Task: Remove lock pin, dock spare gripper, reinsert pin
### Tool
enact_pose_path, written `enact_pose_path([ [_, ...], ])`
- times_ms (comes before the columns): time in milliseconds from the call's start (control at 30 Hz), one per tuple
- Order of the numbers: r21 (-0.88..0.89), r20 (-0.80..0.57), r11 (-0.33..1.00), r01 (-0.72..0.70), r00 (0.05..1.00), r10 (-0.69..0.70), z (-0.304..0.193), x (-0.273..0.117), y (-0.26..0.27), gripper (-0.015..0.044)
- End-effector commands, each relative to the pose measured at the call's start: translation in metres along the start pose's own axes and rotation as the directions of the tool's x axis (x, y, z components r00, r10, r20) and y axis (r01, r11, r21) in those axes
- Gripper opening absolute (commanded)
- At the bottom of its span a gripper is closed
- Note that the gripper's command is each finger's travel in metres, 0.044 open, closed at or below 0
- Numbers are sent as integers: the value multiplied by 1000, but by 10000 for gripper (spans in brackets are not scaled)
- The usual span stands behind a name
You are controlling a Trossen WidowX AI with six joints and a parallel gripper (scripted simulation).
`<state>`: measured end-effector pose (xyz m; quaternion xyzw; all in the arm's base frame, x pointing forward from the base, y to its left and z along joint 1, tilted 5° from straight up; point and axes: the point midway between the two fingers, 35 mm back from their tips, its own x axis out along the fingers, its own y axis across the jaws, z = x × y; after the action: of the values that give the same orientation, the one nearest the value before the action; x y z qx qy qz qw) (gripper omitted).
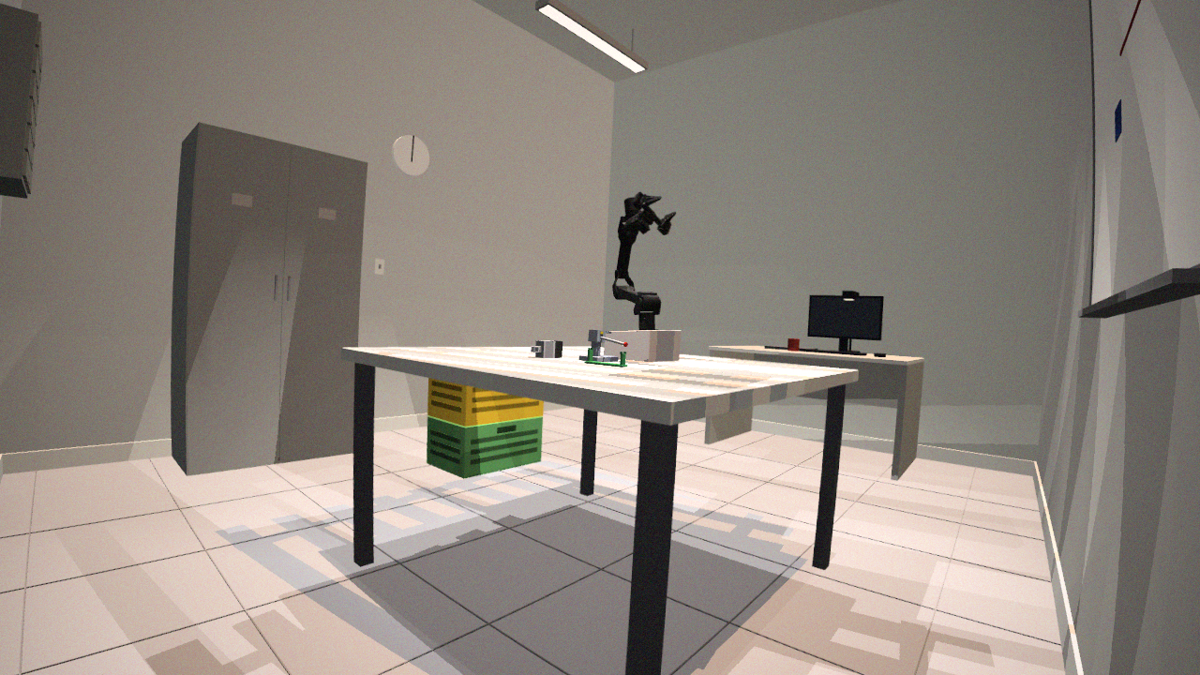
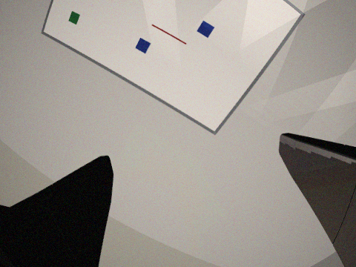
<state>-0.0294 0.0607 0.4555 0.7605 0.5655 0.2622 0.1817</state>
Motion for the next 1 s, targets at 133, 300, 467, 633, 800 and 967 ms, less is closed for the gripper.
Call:
enact_pose_path([
  [133,-278,183,960,42,983,10,33,41,16,300],
  [300,-577,433,771,270,901,8,93,87,37,300],
  [467,-664,585,569,484,811,-7,139,108,51,300],
  [633,-658,705,342,670,709,-34,183,119,61,300],
  [800,-586,803,77,806,591,-75,229,124,69,300],
  [967,-480,877,-194,855,464,-125,273,123,74,300],
])
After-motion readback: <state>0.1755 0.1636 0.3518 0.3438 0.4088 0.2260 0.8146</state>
